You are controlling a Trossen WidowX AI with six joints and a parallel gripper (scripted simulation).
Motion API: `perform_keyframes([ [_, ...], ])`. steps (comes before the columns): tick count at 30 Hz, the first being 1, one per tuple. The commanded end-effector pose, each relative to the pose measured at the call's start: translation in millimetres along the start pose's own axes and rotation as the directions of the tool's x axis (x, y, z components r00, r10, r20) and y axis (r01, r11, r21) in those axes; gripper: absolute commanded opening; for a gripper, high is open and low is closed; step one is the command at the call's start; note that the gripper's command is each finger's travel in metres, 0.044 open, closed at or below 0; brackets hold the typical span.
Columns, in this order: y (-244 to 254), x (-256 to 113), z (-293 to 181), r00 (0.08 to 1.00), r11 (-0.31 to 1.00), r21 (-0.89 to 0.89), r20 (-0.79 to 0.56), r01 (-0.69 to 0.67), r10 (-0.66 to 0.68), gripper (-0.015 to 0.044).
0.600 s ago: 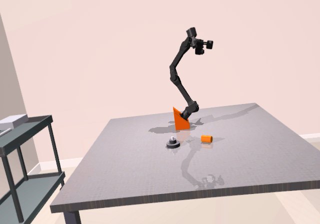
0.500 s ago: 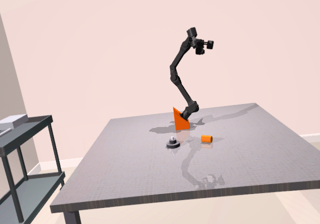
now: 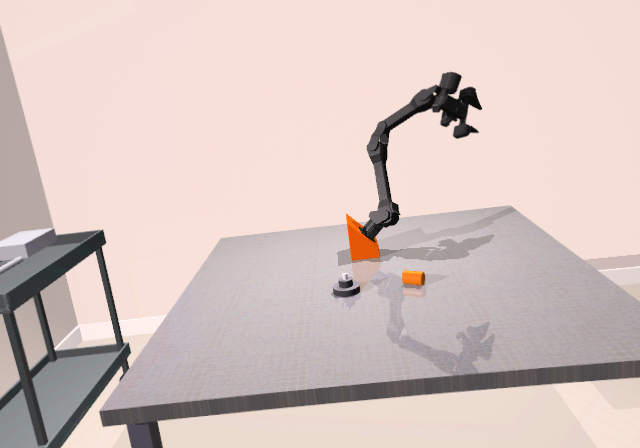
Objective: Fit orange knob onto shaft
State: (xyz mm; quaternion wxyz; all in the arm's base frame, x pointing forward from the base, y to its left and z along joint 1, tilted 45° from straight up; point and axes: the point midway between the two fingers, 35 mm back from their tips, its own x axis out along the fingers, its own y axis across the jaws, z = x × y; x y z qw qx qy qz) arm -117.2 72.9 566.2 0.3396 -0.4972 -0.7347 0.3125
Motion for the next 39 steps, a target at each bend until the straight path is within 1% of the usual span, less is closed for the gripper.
perform_keyframes([
  [1, 50, 25, -50, 0.985, 0.892, 0.442, -0.089, -0.094, 0.147, 0.0440],
  [4, 84, 34, -80, 0.962, 0.731, 0.676, -0.132, -0.089, 0.239, 0.0440],
  [7, 117, 38, -107, 0.930, 0.532, 0.846, -0.167, -0.035, 0.327, 0.0440],
  [10, 152, 37, -132, 0.890, 0.305, 0.950, -0.194, 0.065, 0.414, 0.0440],
  [12, 177, 34, -148, 0.858, 0.147, 0.977, -0.206, 0.154, 0.471, 0.0440],
  [13, 184, 31, -153, 0.839, 0.147, 0.972, -0.234, 0.185, 0.491, 0.0440],
  [14, 197, 26, -160, 0.812, 0.113, 0.965, -0.260, 0.237, 0.522, 0.0440],
  [17, 243, 13, -183, 0.741, -0.167, 0.882, -0.252, 0.440, 0.622, 0.0440],
  [20, 283, -2, -199, 0.676, -0.358, 0.705, -0.231, 0.612, 0.700, 0.0440],
  [23, 318, -20, -209, 0.612, -0.468, 0.478, -0.204, 0.744, 0.764, 0.0440],
  [27, 362, -51, -218, 0.520, -0.505, 0.128, -0.160, 0.854, 0.839, 0.0440],
  [29, 384, -69, -220, 0.474, -0.484, -0.064, -0.130, 0.872, 0.871, 0.0440],
  [31, 405, -87, -220, 0.428, -0.438, -0.258, -0.095, 0.861, 0.899, 0.0440],
  [33, 426, -106, -218, 0.389, -0.368, -0.454, -0.050, 0.812, 0.920, 0.0440],
  [35, 446, -124, -213, 0.357, -0.274, -0.636, 0.002, 0.722, 0.934, 0.0440],
  [37, 465, -141, -208, 0.330, -0.166, -0.779, 0.055, 0.604, 0.942, 0.0440],
  [39, 481, -158, -201, 0.308, -0.053, -0.882, 0.107, 0.468, 0.945, 0.0440],
])
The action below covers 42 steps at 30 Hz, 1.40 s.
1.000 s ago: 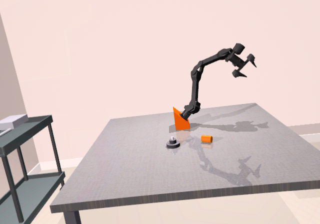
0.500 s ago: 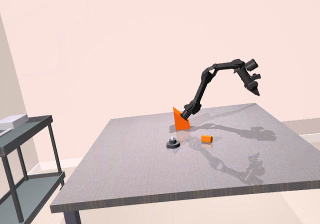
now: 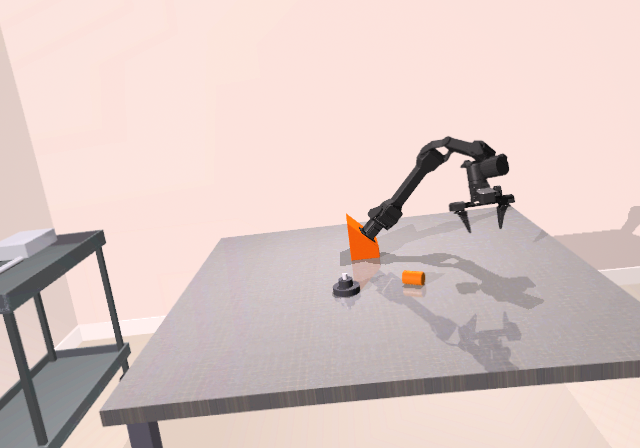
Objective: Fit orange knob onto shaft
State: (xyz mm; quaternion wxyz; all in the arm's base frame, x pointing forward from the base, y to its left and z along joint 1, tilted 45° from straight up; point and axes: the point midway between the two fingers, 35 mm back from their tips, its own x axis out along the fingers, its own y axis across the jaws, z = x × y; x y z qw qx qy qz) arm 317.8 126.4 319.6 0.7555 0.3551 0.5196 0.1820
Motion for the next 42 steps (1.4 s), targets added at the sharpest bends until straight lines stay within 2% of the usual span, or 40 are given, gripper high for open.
perform_keyframes([
  [1, -65, 27, 20, 0.985, 0.824, 0.541, -0.081, 0.171, -0.152, 0.0440],
  [5, -109, 40, 27, 0.961, 0.535, 0.805, -0.155, 0.257, -0.228, 0.0440],
  [9, -151, 50, 29, 0.928, 0.163, 0.942, -0.241, 0.294, -0.284, 0.0440],
  [14, -203, 58, 25, 0.873, -0.341, 0.906, -0.364, 0.252, -0.323, 0.0440],
  [16, -216, 59, 22, 0.855, -0.479, 0.851, -0.403, 0.217, -0.327, 0.0440],
  [27, -221, 61, 23, 0.852, -0.497, 0.841, -0.408, 0.212, -0.327, 0.0440],
  [31, -221, 81, 18, 0.853, -0.497, 0.841, -0.408, 0.212, -0.327, 0.0440],
  [42, -222, 94, 15, 0.853, -0.497, 0.841, -0.408, 0.212, -0.327, 0.0440],
])
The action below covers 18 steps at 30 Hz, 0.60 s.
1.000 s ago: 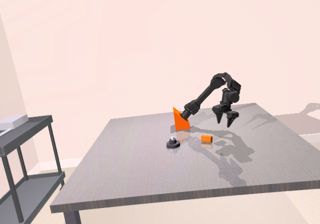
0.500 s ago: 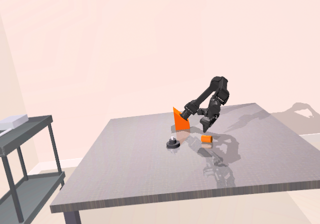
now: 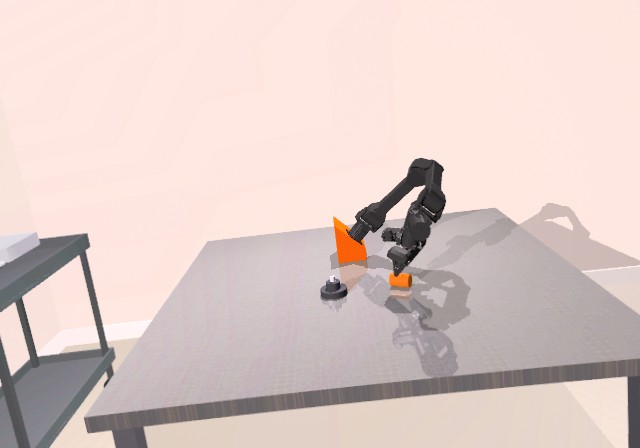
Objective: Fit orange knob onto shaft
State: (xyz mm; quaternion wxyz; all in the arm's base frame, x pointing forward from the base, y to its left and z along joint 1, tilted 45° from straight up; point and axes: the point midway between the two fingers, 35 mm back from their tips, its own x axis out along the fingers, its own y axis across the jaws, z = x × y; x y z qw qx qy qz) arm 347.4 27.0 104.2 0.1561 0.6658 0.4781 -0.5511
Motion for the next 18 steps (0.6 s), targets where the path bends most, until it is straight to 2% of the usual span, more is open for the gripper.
perform_keyframes([
  [1, -1, 7, -2, 1.000, 1.000, 0.004, -0.002, 0.005, -0.005, 0.0440],
  [18, -1, 33, -12, 1.000, 1.000, 0.003, -0.003, 0.006, -0.006, 0.0440],
])
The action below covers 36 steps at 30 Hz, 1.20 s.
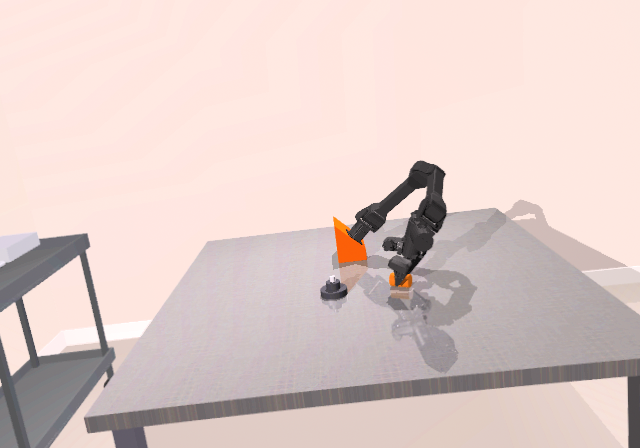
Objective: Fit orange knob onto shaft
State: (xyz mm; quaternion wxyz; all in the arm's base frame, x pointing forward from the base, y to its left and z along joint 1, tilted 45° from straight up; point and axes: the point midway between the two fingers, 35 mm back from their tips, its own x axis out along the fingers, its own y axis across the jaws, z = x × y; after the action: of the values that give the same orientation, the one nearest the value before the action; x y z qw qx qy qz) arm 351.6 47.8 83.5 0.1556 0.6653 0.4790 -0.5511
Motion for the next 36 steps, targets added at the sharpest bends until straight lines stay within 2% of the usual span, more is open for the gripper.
perform_keyframes([
  [1, -0.7, 6.8, -2.0, 1.000, 1.000, 0.004, -0.003, 0.004, -0.004, 0.0440],
  [4, -0.8, 9.0, -2.8, 1.000, 1.000, 0.004, -0.003, 0.004, -0.004, 0.0440],
  [12, -0.8, 9.0, -2.8, 1.000, 1.000, 0.004, -0.003, 0.004, -0.004, 0.0240],
  [19, -0.8, 9.0, -2.8, 1.000, 1.000, 0.004, -0.003, 0.004, -0.004, 0.0240],
  [28, -0.8, 9.0, -2.8, 1.000, 1.000, 0.004, -0.003, 0.004, -0.004, 0.0180],
  [31, -0.8, 8.9, -2.6, 1.000, 1.000, 0.004, -0.005, 0.004, -0.004, 0.0179],
  [36, -0.7, 7.4, 1.3, 0.998, 1.000, 0.003, -0.062, 0.003, -0.003, 0.0179],
])
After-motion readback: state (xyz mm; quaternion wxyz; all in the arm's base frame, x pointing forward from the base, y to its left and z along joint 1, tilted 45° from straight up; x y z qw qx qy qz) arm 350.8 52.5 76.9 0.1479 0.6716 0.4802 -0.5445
